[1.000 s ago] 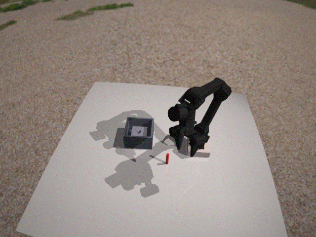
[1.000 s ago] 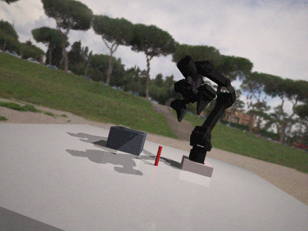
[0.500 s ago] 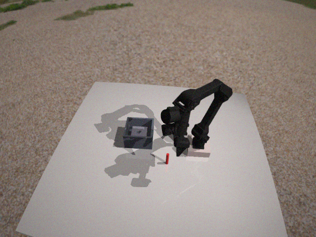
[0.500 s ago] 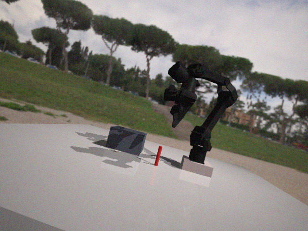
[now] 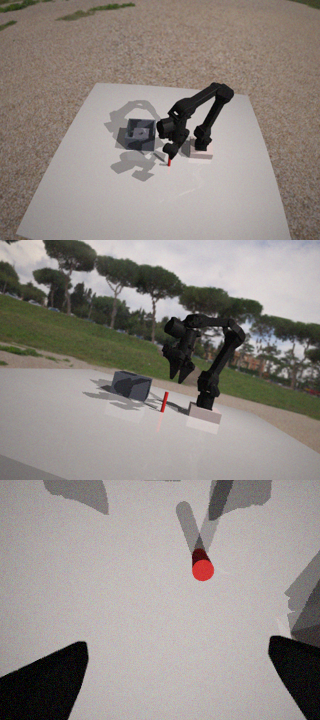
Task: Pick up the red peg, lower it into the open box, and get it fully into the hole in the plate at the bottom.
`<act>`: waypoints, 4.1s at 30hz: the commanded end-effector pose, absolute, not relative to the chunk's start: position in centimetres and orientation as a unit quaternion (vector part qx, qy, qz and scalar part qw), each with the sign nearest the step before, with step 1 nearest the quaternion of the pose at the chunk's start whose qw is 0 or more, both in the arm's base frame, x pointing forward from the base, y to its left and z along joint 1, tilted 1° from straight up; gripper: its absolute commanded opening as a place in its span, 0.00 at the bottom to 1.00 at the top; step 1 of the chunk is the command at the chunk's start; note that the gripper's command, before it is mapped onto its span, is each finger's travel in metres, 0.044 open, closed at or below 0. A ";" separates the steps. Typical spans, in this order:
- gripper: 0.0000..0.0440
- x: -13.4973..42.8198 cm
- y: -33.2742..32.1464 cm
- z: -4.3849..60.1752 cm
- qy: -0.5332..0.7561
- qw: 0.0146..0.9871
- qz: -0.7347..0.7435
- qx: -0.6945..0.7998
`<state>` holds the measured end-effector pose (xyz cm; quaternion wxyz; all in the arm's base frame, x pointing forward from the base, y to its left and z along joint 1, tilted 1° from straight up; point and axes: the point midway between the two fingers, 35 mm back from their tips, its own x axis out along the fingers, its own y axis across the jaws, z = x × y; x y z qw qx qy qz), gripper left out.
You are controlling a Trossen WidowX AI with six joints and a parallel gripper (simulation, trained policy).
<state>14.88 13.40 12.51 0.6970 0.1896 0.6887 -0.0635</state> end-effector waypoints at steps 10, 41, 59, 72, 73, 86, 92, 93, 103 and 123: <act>1.00 16.2 12.4 6.3 0.658 0.668 -0.218 0.270; 0.00 17.9 12.4 2.0 0.626 0.625 -0.283 0.370; 0.00 22.6 10.1 8.8 0.559 0.721 -0.243 0.329; 0.00 26.6 6.4 13.1 0.514 0.750 -0.260 0.325; 0.00 26.9 6.0 13.2 0.511 0.750 -0.263 0.326; 0.00 29.7 1.6 13.1 0.488 0.745 -0.301 0.341; 0.00 30.9 -0.1 12.5 0.482 0.739 -0.314 0.350; 0.00 31.1 -0.4 12.3 0.481 0.738 -0.316 0.351; 0.03 32.6 -2.3 10.9 0.486 0.724 -0.327 0.364; 0.36 33.8 -3.8 6.4 0.537 0.697 -0.337 0.333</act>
